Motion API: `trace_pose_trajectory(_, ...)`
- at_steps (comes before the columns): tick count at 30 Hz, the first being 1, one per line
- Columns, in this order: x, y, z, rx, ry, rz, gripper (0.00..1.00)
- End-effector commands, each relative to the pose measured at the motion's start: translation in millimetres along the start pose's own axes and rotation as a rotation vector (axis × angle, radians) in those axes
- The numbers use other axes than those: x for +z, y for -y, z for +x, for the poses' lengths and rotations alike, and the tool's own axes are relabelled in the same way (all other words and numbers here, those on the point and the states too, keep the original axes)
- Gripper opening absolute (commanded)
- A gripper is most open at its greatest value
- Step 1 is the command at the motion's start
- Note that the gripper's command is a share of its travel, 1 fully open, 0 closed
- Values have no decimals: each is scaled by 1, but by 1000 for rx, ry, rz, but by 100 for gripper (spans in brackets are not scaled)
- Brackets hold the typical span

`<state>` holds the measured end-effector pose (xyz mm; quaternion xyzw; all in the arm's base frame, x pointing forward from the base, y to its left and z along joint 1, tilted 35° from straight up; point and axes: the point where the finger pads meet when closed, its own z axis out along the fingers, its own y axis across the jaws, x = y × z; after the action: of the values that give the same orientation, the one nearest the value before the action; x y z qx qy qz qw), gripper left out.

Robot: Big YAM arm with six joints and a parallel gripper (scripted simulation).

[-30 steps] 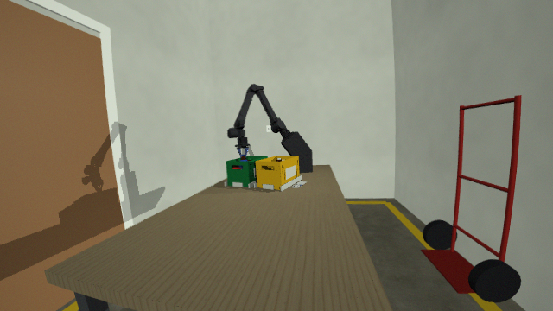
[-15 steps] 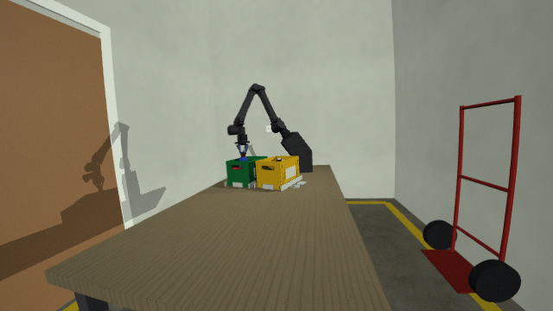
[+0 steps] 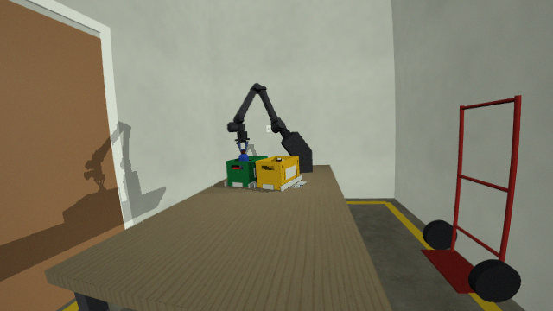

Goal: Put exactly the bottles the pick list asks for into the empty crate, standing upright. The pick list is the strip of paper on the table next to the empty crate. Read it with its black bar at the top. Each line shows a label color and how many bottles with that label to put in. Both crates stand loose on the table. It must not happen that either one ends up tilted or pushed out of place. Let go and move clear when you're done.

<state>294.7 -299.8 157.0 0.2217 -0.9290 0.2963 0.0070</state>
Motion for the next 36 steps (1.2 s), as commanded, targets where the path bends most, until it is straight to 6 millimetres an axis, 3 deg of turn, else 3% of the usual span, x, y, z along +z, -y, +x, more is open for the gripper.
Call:
trace_pose_trajectory(1,-34,25,-7,22,29,62,0)
trace_pose_trajectory(36,-88,24,-5,25,33,64,0)
